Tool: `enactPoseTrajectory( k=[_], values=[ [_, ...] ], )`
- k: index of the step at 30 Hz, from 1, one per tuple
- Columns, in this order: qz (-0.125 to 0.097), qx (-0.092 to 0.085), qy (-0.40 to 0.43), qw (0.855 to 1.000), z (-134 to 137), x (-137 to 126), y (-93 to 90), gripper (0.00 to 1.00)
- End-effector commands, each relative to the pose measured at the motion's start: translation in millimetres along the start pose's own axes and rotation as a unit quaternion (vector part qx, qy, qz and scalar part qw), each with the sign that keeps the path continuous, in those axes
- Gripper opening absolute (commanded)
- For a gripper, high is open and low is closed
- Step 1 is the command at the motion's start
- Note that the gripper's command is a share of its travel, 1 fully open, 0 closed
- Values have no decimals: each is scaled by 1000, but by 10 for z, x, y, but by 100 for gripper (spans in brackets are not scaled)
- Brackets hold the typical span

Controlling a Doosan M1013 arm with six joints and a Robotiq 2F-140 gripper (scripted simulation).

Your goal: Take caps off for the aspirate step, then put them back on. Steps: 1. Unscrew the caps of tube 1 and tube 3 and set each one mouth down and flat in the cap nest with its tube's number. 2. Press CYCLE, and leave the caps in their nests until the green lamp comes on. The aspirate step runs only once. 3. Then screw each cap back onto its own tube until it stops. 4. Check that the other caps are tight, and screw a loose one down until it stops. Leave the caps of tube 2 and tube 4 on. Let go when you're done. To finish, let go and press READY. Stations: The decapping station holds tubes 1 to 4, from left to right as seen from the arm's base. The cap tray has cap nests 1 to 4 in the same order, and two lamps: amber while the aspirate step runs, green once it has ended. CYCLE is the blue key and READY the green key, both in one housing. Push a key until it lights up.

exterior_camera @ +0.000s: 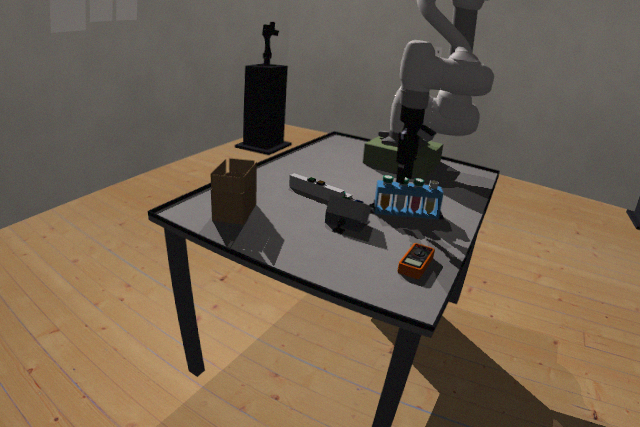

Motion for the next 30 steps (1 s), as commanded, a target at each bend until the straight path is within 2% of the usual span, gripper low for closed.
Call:
enactPoseTrajectory(
  k=[1,14,15,29,30],
  values=[
    [0,-1,0,1000,5,1,-6,41],
    [0,-1,0,1000,5,1,-51,41],
    [0,-1,0,1000,5,1,-50,30],
    [0,-1,0,1000,5,1,-50,30],
    [0,-1,25,1000,5,1,-49,30]
  ],
)
Point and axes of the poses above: the point where the finger pads meet when closed, its own y axis back along the fingers, its own z axis across the jaws, x = y × z, the point moved 1 cm from there along y, back along the fingers, and after that the axes turned 8 degrees about y, right-handed, at the moved point
